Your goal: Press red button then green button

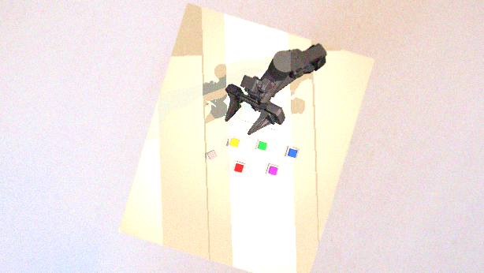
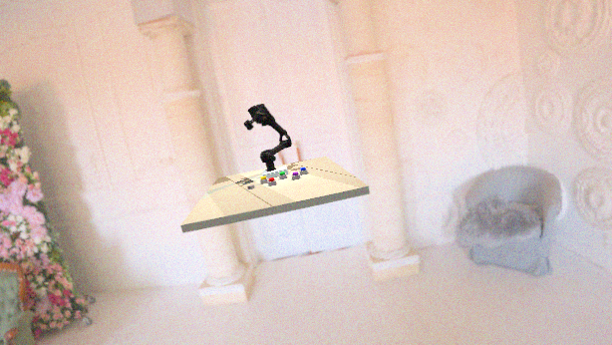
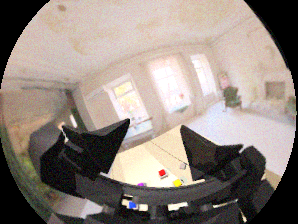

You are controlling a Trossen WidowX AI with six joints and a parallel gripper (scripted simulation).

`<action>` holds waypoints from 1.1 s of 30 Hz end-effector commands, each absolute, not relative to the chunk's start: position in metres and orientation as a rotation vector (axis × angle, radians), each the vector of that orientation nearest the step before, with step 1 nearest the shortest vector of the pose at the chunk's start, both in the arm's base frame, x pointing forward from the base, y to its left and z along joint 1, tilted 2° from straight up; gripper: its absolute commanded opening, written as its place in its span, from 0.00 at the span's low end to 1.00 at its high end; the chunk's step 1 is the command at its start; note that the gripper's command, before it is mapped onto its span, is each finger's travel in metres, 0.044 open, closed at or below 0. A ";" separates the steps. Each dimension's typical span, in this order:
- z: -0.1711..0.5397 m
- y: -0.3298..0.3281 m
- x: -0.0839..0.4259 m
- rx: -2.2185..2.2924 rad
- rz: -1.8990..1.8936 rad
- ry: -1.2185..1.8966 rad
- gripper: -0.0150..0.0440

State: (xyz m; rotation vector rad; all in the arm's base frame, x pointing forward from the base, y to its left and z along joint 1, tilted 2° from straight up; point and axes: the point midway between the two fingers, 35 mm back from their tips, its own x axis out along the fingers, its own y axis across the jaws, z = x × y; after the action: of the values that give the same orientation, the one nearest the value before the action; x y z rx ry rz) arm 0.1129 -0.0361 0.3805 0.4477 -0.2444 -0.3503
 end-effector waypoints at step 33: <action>0.160 -0.031 0.301 0.127 -0.133 1.377 0.93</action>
State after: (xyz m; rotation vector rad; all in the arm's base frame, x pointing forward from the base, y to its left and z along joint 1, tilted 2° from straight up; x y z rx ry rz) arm 0.2930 -0.0435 0.1935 0.2393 1.1826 -0.1903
